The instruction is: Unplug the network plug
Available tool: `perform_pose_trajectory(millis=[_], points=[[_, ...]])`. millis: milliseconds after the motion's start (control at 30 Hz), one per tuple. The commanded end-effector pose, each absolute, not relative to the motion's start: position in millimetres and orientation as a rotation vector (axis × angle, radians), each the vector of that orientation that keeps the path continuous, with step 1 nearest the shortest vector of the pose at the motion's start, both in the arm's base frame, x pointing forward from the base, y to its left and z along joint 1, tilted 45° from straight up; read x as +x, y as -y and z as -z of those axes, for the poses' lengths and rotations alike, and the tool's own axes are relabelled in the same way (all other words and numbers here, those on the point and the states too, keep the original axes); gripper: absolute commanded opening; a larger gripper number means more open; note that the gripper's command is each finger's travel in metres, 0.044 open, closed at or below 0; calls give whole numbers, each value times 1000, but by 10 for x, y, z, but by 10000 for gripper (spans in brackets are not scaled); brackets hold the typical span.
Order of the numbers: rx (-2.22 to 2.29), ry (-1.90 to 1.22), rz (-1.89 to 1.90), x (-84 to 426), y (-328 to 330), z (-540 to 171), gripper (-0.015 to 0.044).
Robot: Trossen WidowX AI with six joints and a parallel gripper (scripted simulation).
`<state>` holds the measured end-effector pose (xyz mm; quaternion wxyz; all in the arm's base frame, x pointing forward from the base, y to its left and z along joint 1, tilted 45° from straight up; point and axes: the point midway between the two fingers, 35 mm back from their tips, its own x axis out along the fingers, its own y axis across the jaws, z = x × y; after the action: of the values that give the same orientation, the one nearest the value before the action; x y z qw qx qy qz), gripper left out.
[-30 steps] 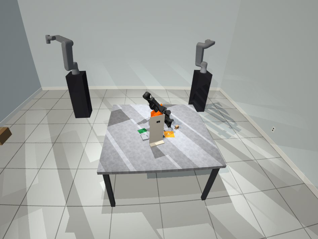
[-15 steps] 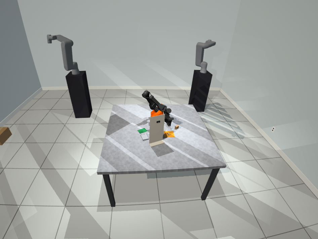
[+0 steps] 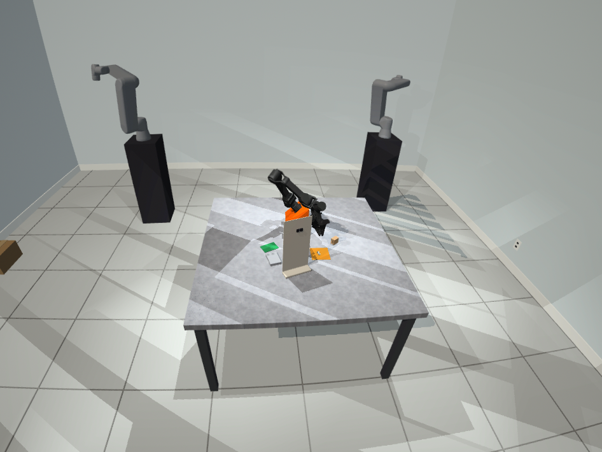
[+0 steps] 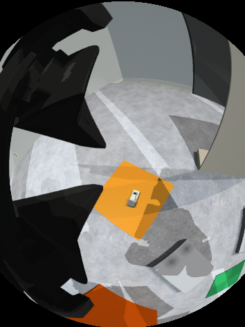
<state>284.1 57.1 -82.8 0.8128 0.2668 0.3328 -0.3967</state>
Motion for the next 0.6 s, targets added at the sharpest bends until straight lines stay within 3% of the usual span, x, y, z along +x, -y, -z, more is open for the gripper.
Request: perform_pose_trajectory(millis=[0, 567], points=[[590, -700, 836, 2915, -717, 706, 156], [588, -689, 835, 2950, -1190, 170, 156]])
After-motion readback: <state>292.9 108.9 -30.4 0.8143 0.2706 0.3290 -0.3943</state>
